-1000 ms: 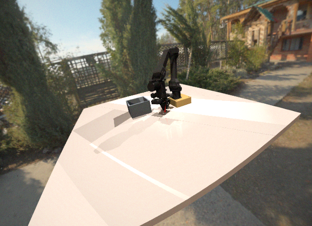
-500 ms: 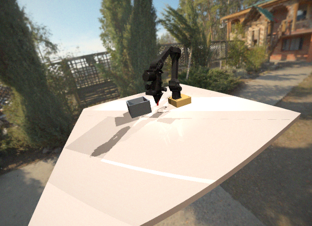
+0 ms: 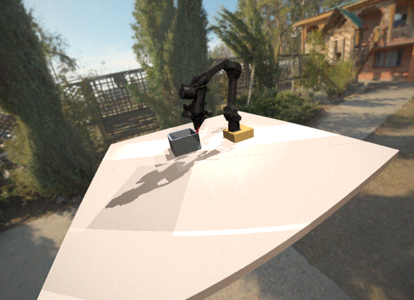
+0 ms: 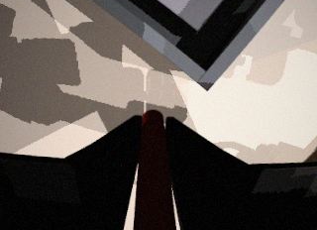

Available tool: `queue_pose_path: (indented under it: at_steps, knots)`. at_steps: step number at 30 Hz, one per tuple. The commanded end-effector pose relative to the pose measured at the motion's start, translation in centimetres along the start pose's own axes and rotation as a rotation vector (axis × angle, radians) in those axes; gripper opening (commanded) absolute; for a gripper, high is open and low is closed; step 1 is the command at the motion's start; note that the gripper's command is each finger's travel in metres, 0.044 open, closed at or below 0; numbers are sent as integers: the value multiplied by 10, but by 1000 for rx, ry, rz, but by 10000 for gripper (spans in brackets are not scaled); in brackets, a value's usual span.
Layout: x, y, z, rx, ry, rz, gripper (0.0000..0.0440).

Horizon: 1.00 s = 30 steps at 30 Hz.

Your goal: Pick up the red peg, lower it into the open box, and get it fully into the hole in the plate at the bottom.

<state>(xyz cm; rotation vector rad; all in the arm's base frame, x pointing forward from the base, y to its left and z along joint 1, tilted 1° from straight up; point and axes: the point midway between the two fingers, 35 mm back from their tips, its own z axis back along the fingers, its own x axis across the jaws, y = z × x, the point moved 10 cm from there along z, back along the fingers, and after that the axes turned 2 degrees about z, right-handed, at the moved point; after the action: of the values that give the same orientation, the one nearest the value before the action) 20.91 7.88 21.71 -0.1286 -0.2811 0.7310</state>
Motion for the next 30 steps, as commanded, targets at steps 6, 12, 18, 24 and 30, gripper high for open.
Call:
queue_pose_path:
  at_steps: [6, 12, 18, 24, 30]
  knots:
    - [1, -34, -2, -47, 5, -54, 0]
    - [-1, -54, -8, -69, 11, -93, 0]
    - [-4, -72, -16, -86, 15, -131, 0]
    - [-8, -89, -26, -92, 21, -167, 3]
    - [-11, -102, -37, -83, 29, -195, 8]
